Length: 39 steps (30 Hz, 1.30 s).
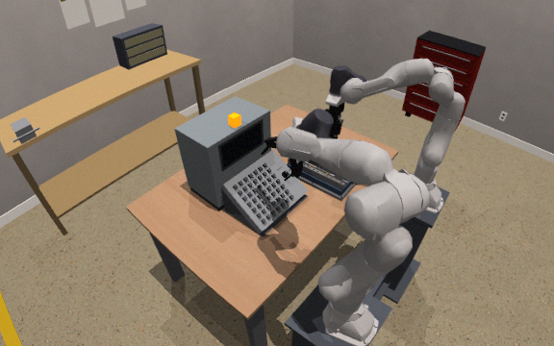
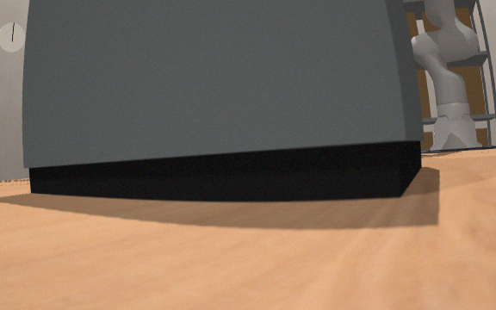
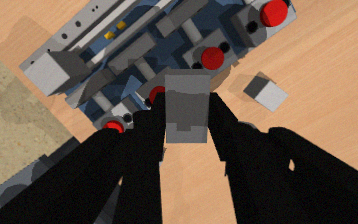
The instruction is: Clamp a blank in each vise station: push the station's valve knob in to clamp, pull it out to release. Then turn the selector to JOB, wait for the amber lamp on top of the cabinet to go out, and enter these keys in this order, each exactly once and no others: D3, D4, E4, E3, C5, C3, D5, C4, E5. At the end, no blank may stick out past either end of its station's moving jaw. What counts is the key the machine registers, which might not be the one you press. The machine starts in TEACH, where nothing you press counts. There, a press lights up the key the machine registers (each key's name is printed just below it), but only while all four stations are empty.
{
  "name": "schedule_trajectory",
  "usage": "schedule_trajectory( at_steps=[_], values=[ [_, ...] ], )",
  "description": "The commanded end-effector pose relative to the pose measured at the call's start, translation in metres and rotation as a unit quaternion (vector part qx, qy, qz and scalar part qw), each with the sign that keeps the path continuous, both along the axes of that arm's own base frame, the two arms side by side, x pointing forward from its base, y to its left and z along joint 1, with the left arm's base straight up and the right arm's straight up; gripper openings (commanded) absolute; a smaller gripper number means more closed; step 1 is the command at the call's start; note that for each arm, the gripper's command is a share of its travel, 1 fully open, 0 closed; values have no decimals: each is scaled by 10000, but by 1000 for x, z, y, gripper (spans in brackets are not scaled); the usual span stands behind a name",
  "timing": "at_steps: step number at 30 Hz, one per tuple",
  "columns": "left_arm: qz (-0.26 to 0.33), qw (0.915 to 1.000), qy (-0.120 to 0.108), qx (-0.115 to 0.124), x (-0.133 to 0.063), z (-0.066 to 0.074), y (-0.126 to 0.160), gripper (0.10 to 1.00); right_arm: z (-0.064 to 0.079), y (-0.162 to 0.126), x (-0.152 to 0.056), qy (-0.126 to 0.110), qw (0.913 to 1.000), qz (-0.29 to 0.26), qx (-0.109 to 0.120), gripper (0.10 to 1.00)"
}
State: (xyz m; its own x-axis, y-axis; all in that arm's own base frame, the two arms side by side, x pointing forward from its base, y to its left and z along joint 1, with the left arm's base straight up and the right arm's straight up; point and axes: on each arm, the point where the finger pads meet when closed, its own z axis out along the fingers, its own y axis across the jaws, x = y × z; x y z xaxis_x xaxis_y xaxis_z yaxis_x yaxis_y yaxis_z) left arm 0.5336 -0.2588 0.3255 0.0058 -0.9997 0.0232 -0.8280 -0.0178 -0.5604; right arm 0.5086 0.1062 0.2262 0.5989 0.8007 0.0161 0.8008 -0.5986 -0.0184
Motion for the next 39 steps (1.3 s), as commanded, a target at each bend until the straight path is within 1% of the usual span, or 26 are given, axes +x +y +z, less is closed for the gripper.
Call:
schedule_trajectory(
  at_steps=[1,3,8,13,18,20,21,27,32,35,37,39],
  values=[
    [1,10000,-1,-1,0,0,0,1000,2,15,-2,-13,9903,-1387,-116,99],
    [1,10000,-1,-1,0,0,0,1000,2,15,-2,-13,9903,-1387,-116,99],
    [1,10000,-1,-1,0,0,0,1000,2,35,-7,-4,9781,-2079,-119,99],
    [1,10000,-1,-1,0,0,0,1000,2,54,-12,8,9657,-2594,-111,99],
    [1,10000,-1,-1,0,0,0,1000,1,70,-18,18,9508,-3096,-107,99],
    [1,10000,-1,-1,0,0,0,1000,1,70,-18,18,9508,-3096,-107,99],
    [1,10000,-1,-1,0,0,0,1000,1,73,-19,14,9432,-3320,-118,99],
    [1,10000,-1,-1,0,0,0,1000,1,89,-25,22,9240,-3821,-117,99],
    [1,10000,-1,-1,0,0,0,1000,1,98,-28,27,9107,-4129,-116,99],
    [1,10000,-1,-1,0,0,0,1000,1,103,-30,29,9043,-4267,-116,99],
    [1,10000,-1,-1,0,0,0,1000,1,103,-30,29,9043,-4267,-116,99],
    [1,10000,-1,-1,0,0,0,1000,1,105,-31,31,9009,-4339,-115,99]
  ],
)
